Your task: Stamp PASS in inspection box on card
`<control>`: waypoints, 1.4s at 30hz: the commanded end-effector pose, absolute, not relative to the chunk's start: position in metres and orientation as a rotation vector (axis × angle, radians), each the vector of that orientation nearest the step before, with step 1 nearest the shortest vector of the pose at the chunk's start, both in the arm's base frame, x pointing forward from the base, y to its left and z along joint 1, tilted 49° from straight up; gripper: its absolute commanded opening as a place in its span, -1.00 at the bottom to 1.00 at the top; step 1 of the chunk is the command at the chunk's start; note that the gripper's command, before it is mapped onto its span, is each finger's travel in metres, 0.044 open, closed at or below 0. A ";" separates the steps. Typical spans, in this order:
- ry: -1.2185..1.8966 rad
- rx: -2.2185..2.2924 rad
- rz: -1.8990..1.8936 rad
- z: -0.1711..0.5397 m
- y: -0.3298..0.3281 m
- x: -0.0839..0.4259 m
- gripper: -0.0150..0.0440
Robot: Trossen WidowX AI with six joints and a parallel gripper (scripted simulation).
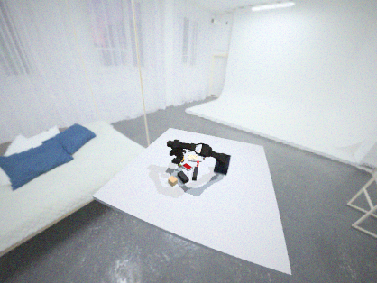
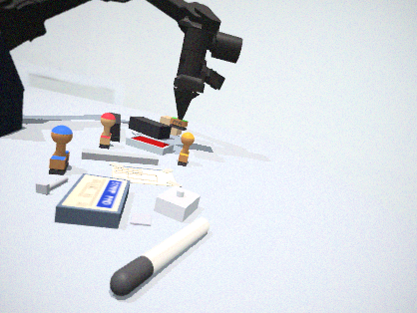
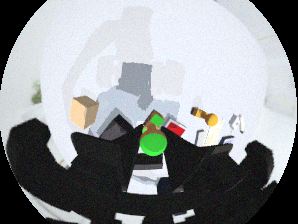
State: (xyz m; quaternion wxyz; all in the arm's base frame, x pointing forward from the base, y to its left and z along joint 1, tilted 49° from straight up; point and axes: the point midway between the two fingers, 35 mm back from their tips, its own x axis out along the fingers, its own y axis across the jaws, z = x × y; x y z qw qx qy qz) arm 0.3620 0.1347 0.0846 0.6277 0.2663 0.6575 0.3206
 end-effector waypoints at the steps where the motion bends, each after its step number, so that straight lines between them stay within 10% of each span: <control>1: 1.506 0.605 0.734 0.086 0.133 0.362 -0.49; 42: 1.507 0.604 0.732 0.086 0.107 0.351 -0.49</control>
